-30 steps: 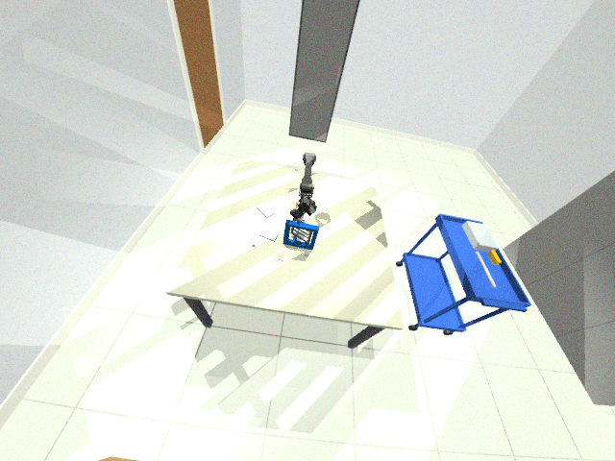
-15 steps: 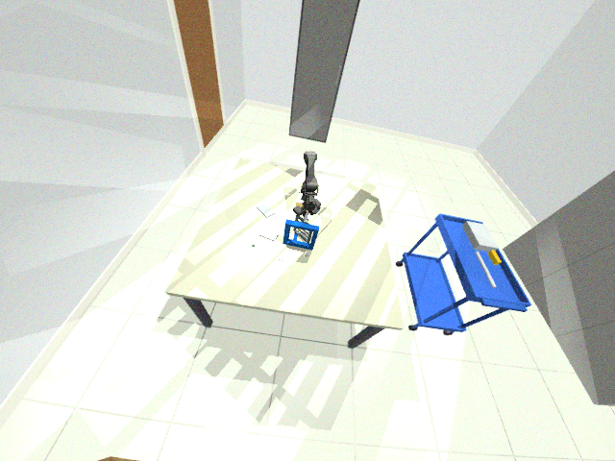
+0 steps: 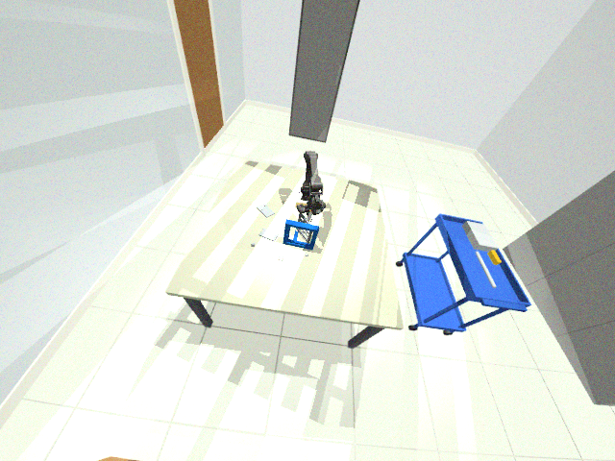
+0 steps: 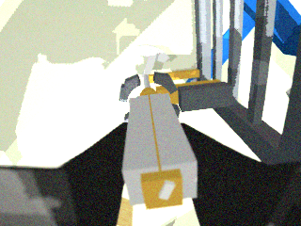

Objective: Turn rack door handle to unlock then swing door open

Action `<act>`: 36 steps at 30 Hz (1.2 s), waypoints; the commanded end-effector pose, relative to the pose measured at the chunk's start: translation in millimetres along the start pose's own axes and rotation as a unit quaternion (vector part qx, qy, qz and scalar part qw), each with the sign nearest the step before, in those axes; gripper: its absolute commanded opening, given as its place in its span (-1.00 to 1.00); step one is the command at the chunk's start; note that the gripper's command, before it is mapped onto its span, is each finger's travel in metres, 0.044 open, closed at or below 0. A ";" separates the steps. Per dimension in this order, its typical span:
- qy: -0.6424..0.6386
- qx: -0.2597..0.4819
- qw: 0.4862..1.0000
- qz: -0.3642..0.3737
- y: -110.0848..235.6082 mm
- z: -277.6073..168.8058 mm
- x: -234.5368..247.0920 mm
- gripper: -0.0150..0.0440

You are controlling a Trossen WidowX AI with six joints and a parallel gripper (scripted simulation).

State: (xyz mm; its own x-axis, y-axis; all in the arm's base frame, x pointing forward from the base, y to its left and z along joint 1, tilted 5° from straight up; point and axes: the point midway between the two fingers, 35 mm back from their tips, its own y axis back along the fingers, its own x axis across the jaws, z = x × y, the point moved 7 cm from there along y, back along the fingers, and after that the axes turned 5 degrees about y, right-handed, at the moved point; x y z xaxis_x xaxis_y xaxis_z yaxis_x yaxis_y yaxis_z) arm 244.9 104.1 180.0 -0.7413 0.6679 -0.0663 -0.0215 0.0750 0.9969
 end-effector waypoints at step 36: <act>-0.279 -0.004 0.960 0.003 0.4 41.6 57.9 -0.41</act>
State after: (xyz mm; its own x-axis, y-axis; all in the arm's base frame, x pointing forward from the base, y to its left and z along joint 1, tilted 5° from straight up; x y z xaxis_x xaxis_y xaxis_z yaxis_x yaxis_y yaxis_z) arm 228.6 168.2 175.0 -0.3216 0.9440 -0.0733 -0.0288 0.0676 0.9973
